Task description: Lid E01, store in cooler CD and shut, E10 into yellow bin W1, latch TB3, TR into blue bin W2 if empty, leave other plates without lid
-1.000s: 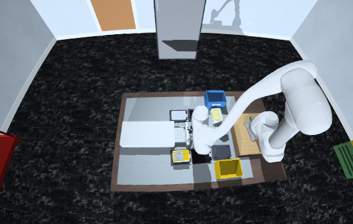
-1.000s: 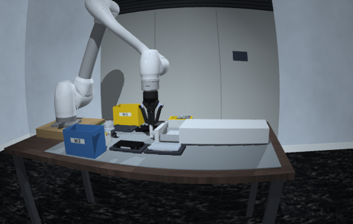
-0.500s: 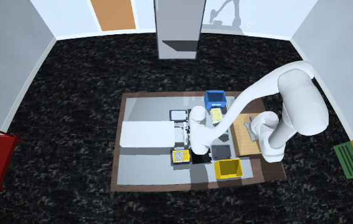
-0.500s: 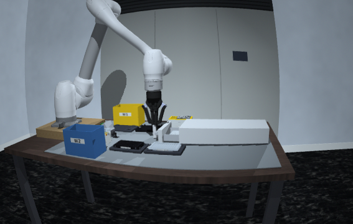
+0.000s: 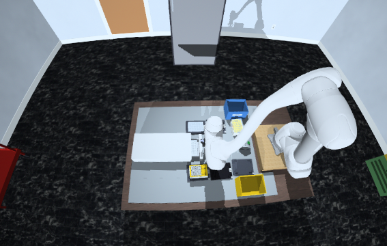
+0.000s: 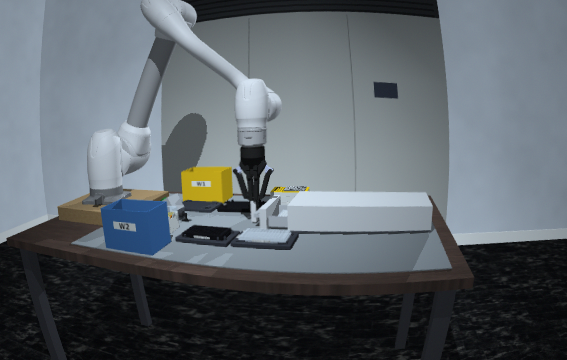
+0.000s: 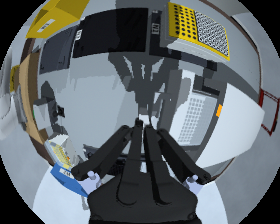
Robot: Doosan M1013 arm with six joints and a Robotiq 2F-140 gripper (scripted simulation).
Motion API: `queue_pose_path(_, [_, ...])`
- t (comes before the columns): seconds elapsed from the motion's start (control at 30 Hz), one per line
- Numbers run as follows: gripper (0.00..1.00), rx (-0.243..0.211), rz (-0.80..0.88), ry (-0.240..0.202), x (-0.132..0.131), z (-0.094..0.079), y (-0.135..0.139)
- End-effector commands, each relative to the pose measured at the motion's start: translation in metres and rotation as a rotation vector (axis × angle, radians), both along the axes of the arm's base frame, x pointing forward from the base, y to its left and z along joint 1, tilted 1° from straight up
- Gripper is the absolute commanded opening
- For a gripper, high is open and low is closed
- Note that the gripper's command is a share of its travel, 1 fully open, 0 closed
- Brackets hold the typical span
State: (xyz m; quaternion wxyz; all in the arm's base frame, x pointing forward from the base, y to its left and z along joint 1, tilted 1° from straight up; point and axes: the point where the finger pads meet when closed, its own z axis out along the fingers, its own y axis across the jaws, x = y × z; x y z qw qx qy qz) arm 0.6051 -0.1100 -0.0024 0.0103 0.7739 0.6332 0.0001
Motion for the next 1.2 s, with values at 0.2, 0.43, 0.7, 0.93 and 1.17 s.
queue_pose_path(0.2, [0.0, 0.0, 0.0, 0.0, 0.01, 0.0, -0.002])
queue_pose_path(0.43, [0.0, 0.0, 0.0, 0.0, 0.016, 0.0, -0.003])
queue_pose_path(0.7, [0.0, 0.0, 0.0, 0.0, 0.027, 0.001, -0.005])
queue_pose_path(0.93, [0.0, 0.0, 0.0, 0.0, 0.033, 0.001, -0.007])
queue_pose_path(1.17, [0.0, 0.0, 0.0, 0.0, 0.043, 0.001, -0.009])
